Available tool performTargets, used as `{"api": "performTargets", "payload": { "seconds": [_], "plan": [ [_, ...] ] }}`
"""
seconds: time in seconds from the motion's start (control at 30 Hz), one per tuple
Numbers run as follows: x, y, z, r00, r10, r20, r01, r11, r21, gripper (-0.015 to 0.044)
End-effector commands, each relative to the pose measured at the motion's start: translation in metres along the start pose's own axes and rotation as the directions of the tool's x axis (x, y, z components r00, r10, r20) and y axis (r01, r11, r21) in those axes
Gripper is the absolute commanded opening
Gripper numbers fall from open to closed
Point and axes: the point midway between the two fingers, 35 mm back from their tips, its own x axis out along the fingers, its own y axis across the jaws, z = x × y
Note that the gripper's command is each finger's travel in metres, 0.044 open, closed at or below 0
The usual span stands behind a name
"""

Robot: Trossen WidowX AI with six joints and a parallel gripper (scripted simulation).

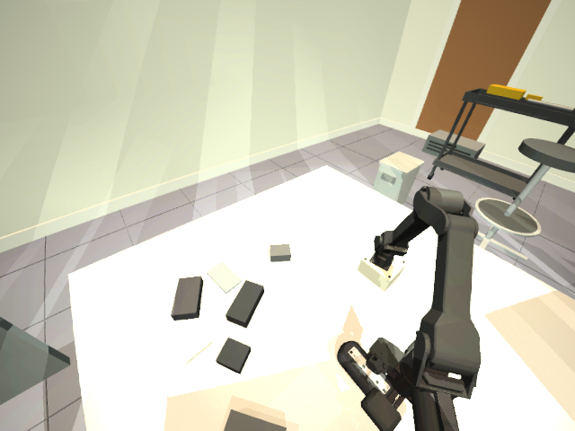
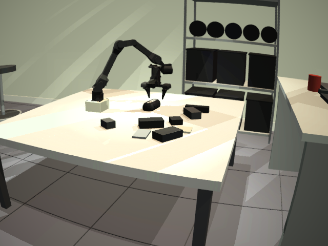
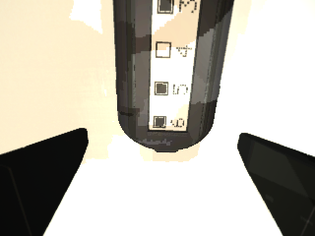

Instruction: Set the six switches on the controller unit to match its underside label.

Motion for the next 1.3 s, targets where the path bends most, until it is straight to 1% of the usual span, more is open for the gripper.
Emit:
{"api": "performTargets", "payload": {
  "seconds": [0.0, 0.47, 0.6, 0.63, 1.23, 1.27],
  "plan": [
    [0.010, -0.001, 0.002, 1.000, -0.008, 0.014, 0.008, 1.000, 0.005, 0.0440],
    [0.030, -0.002, 0.003, 1.000, -0.007, 0.013, 0.007, 1.000, 0.005, 0.0440],
    [0.030, -0.002, 0.003, 1.000, -0.007, 0.013, 0.007, 1.000, 0.005, 0.0335],
    [0.030, -0.002, 0.003, 1.000, -0.007, 0.013, 0.007, 1.000, 0.005, 0.0326],
    [0.028, -0.002, 0.004, 1.000, -0.007, 0.013, 0.007, 1.000, 0.005, 0.0326],
    [0.027, -0.002, 0.004, 1.000, -0.007, 0.013, 0.007, 1.000, 0.005, 0.0336]
  ]
}}
